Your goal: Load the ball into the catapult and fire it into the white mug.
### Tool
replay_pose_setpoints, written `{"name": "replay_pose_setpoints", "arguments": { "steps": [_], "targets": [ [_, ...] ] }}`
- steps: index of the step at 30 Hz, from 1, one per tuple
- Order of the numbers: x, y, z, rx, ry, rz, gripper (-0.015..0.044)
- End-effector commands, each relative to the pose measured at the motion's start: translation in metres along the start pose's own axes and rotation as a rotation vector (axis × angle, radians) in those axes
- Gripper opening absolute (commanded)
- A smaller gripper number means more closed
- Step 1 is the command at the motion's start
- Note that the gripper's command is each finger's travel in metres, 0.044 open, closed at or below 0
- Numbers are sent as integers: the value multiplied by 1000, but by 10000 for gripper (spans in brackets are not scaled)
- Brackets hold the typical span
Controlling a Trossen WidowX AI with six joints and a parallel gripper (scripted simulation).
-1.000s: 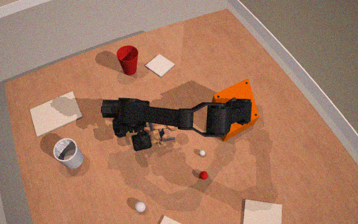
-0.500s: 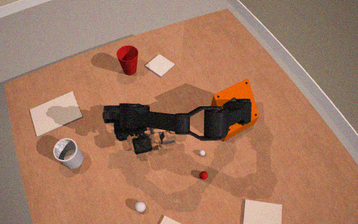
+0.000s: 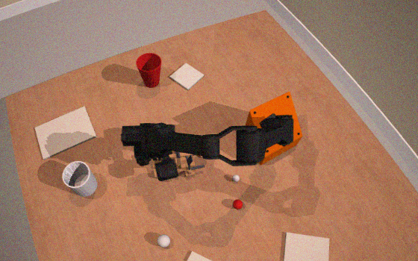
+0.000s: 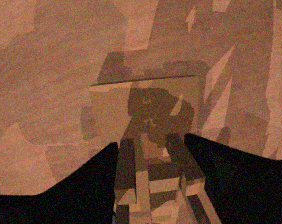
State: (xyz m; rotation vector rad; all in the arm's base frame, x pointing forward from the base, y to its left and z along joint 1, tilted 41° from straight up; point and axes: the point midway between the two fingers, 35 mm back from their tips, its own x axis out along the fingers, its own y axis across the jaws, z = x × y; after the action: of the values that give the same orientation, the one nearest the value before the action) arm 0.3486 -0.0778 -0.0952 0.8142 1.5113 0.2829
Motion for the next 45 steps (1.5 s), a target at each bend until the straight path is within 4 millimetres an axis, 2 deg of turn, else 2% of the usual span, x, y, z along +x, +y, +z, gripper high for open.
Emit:
{"name": "replay_pose_setpoints", "arguments": {
  "steps": [1,12,13,15,18,20,21,22,25,28,31,33,36,45],
  "targets": [
    [-1,0,0,-1,-2,-1,79],
    [-3,0,1,-1,-2,-1,368],
    [-11,-1,2,-1,-2,-2,394],
    [-41,-2,4,0,-3,-5,440],
    [-90,-2,1,1,-2,-6,440],
    [-101,-1,-1,1,-1,-5,440],
    [-101,-1,-1,1,-1,-5,440],
    [-82,-3,2,10,-4,-1,440],
    [-82,-3,2,10,-4,-1,440],
    [-95,-2,-2,5,-11,-1,440],
    [-96,-2,-3,4,-12,-1,440],
    [-86,-2,-2,4,-12,-1,440],
    [-52,-1,-2,3,-12,1,440],
    [-44,-1,-2,3,-12,1,440]
  ]
}}
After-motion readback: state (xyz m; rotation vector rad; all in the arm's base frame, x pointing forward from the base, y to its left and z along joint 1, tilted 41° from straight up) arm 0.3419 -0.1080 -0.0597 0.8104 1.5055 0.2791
